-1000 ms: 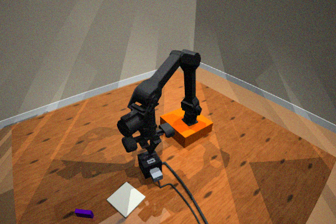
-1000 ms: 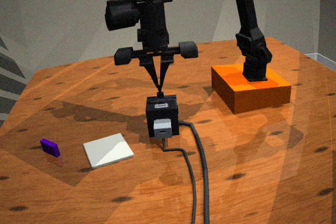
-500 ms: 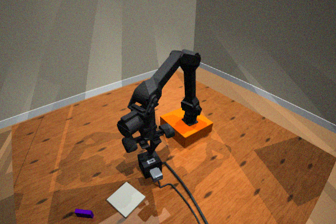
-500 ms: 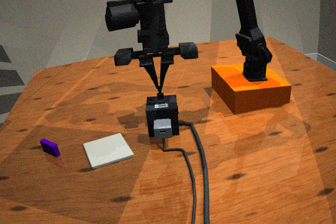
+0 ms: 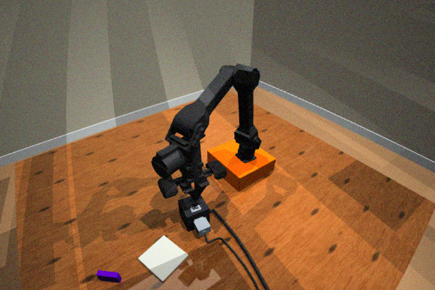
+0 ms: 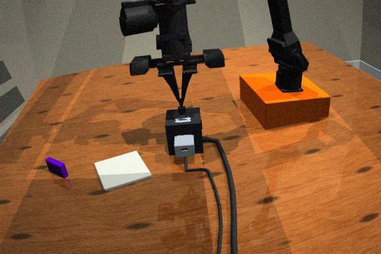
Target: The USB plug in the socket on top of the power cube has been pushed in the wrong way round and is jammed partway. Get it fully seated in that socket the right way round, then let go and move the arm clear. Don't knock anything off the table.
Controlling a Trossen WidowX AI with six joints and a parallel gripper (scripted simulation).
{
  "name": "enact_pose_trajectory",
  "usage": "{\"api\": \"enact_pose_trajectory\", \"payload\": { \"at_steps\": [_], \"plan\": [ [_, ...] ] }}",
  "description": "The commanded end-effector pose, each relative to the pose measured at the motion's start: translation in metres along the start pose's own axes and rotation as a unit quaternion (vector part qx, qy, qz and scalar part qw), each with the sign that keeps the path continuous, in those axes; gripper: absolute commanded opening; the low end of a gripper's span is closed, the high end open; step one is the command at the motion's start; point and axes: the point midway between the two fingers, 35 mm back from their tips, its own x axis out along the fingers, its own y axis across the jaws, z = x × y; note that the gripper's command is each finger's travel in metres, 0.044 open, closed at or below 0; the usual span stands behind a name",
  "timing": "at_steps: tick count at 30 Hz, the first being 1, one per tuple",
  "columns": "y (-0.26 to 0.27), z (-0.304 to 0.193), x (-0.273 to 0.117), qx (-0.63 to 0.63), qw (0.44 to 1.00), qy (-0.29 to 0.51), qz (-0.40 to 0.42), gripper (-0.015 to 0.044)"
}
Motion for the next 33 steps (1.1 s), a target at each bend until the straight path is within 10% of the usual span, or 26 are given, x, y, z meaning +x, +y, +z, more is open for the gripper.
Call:
{"api": "enact_pose_trajectory", "payload": {
  "at_steps": [1,33],
  "plan": [
    [0.0001,-0.0008,-0.0002,0.004,1.000,0.004,0.001,0.0000],
    [0.0001,-0.0005,0.0036,0.004,1.000,0.004,0.001,0.0000]
  ]
}}
